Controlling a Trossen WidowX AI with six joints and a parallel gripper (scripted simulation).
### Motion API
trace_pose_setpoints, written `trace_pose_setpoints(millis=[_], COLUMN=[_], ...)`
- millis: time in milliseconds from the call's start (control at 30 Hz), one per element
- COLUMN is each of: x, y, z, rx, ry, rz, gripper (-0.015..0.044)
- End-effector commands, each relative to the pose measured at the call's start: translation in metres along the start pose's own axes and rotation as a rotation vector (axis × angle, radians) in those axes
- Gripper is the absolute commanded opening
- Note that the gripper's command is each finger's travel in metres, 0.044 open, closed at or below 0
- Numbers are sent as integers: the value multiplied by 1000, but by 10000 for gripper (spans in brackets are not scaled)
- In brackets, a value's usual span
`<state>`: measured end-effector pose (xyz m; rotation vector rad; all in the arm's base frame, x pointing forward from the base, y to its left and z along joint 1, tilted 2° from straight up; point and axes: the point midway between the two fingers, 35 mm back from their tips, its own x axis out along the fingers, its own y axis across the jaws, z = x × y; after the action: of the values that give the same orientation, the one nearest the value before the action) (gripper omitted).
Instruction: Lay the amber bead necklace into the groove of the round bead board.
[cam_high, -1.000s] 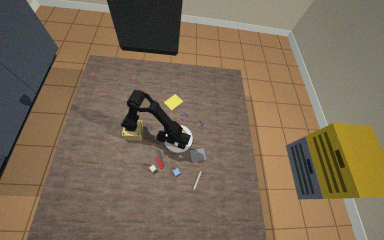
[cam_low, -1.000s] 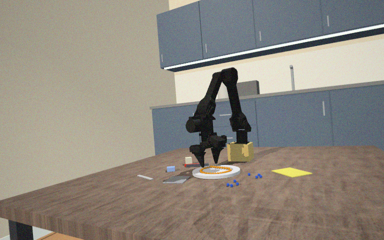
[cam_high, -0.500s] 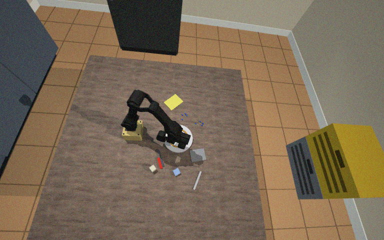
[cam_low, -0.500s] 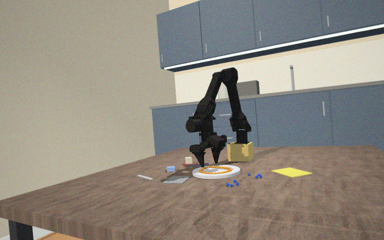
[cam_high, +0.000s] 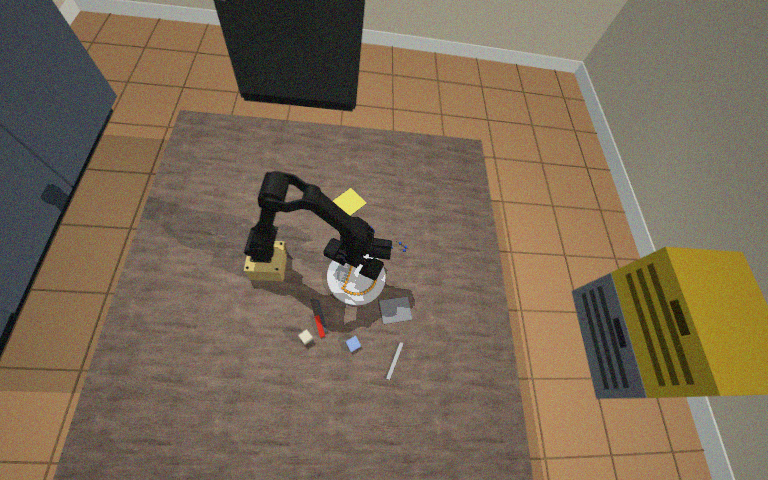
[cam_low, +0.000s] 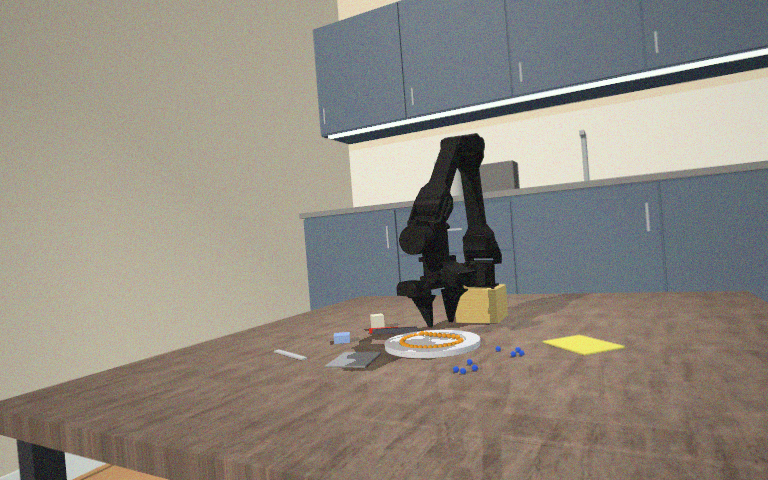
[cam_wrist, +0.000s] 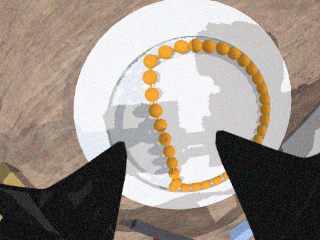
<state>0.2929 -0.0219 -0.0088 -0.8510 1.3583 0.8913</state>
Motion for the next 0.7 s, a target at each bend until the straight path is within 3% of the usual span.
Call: trace_pose_setpoints(millis=[0, 667], x=[-9, 4], y=[6, 7], z=[27, 39], rx=[48, 65], ry=[-5, -10], rz=[0, -9], gripper=[120, 120])
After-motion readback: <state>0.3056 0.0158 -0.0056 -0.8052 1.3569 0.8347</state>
